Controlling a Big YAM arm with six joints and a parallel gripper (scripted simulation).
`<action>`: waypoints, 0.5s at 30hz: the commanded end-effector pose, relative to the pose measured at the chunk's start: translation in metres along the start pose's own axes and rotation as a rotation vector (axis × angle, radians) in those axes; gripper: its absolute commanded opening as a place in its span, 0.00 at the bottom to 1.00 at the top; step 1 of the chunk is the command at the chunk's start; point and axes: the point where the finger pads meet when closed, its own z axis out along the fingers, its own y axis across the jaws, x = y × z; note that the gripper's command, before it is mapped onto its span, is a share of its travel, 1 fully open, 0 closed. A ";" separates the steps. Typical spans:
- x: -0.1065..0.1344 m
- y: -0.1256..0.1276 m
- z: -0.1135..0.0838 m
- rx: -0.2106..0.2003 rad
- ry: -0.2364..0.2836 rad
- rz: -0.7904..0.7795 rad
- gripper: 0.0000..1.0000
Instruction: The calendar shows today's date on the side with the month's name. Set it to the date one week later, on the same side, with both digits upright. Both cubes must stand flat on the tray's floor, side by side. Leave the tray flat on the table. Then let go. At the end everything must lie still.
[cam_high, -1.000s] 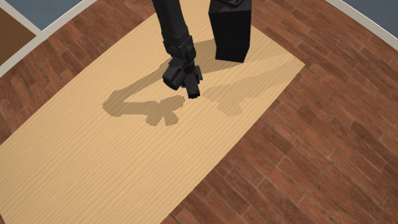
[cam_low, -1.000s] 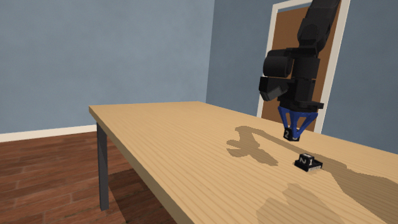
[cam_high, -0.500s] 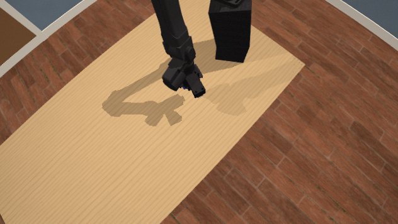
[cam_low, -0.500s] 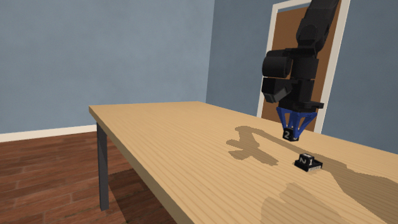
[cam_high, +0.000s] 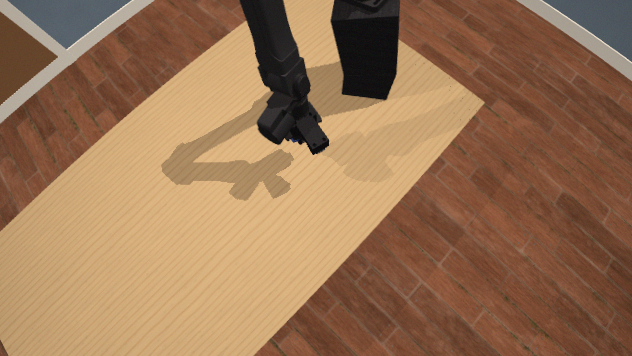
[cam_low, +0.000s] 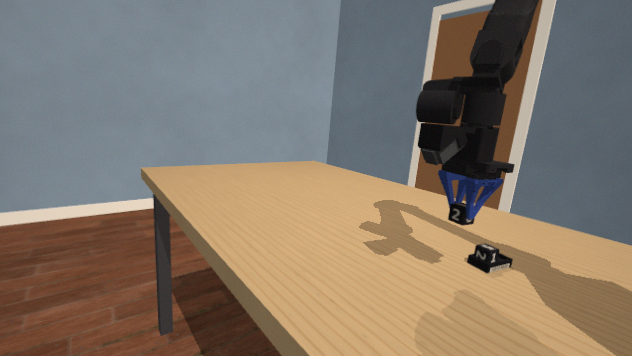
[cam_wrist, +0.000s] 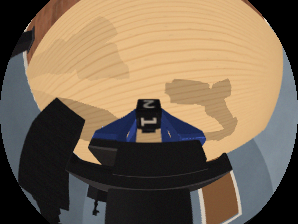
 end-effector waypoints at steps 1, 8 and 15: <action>0.000 -0.007 0.006 0.008 -0.007 0.001 0.26; 0.000 -0.007 0.022 0.009 -0.008 0.001 0.26; 0.002 -0.004 0.055 0.004 -0.006 0.000 0.26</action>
